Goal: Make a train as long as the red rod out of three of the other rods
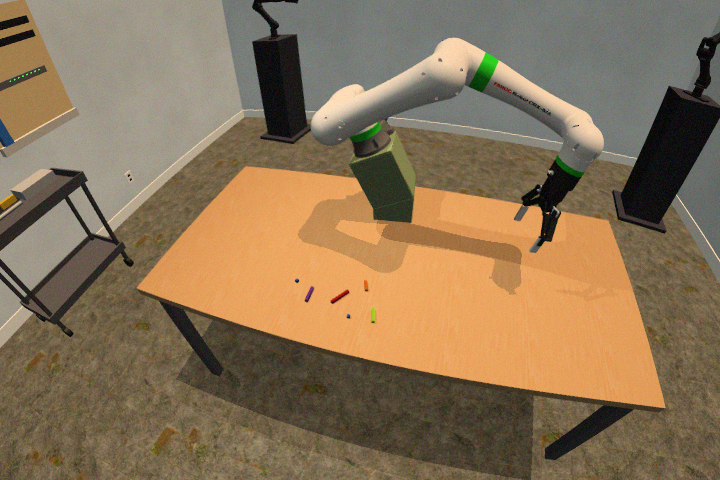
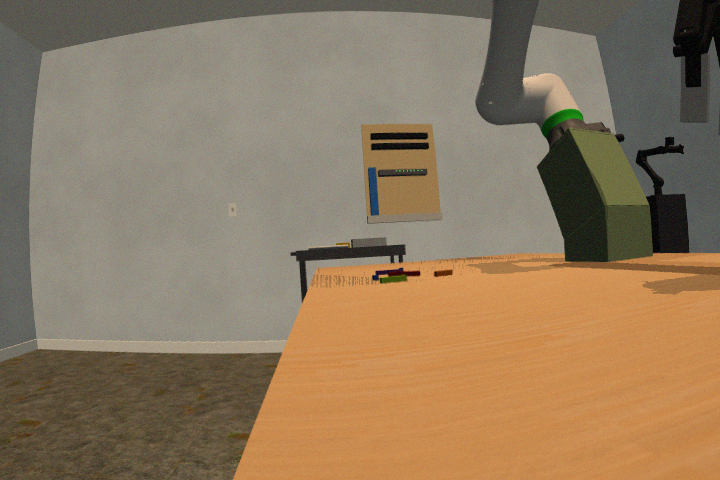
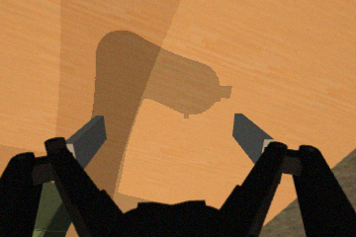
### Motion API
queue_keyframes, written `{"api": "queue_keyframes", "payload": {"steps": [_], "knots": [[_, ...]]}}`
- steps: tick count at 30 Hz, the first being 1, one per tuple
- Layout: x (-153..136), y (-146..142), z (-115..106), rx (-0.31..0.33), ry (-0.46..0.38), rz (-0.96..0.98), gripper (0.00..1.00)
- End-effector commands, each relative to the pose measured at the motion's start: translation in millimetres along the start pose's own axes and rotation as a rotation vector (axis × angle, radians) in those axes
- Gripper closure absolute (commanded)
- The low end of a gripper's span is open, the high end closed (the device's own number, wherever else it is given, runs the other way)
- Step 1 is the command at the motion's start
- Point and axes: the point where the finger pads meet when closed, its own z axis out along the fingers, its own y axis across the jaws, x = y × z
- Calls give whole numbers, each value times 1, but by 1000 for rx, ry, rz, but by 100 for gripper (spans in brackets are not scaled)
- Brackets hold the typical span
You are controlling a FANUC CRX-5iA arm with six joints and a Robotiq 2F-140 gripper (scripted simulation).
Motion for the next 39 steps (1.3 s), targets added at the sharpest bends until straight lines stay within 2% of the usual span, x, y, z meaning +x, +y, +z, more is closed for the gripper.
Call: {"api": "queue_keyframes", "payload": {"steps": [1,22,32,34,39], "knots": [[0,0,0,0,0,0,0],[-3,3,0,0,3,26,0],[-46,44,5,4,30,355,0],[-46,44,5,4,30,355,0],[-74,67,10,10,46,562,0]]}}
